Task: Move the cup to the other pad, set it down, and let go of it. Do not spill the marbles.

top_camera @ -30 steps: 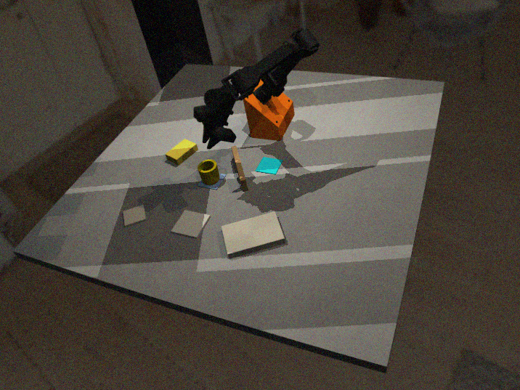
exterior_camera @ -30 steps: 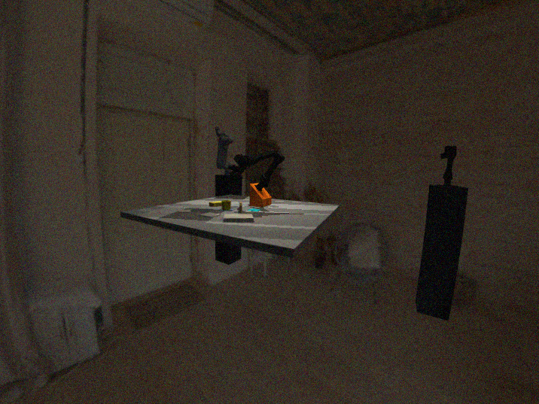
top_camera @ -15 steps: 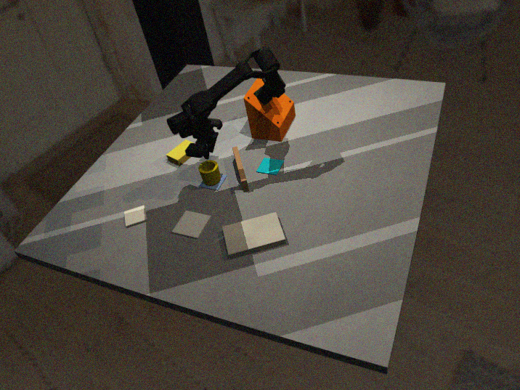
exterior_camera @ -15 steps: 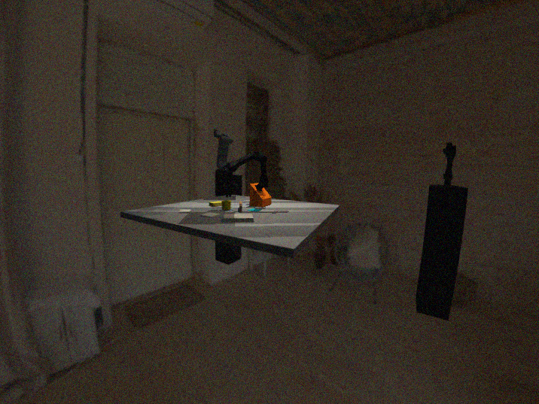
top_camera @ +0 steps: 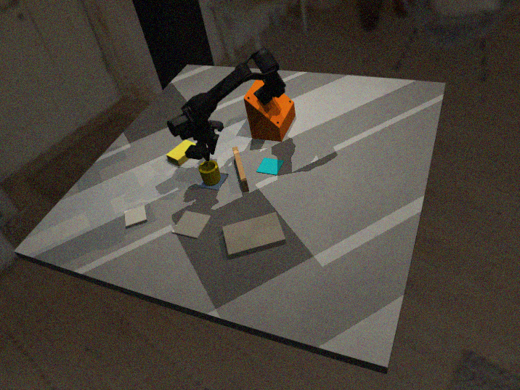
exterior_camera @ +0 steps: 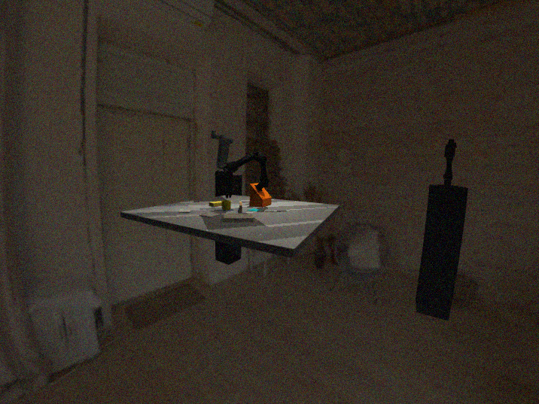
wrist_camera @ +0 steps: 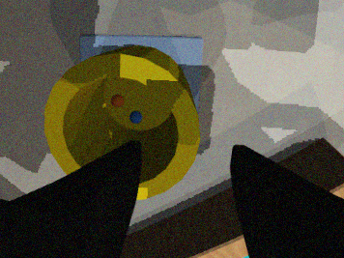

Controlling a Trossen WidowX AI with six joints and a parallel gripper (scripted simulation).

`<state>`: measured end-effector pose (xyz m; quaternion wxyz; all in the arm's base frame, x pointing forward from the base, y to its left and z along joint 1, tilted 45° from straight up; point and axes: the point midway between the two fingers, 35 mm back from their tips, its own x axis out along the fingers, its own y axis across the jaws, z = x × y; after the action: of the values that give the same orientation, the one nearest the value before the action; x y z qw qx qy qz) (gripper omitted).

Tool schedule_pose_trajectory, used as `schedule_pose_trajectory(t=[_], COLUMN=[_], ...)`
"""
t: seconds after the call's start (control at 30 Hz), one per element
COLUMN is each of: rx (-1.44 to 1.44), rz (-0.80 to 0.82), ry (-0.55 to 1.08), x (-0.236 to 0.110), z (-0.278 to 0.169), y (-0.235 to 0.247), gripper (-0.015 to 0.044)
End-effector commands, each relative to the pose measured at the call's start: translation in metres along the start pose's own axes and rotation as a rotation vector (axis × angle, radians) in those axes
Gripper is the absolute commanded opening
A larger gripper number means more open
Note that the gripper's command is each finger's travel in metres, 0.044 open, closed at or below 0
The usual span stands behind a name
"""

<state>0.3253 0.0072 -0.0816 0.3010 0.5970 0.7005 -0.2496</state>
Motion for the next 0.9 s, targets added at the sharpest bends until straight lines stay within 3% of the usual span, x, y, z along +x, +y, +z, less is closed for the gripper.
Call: schedule_pose_trajectory(t=[0.0, 0.87], rx=[0.005, 0.005], rz=[0.001, 0.001], ry=[0.005, 0.007], x=[0.007, 0.05], z=[0.0, -0.002], y=[0.0, 0.0], gripper=[0.0167, 0.0167])
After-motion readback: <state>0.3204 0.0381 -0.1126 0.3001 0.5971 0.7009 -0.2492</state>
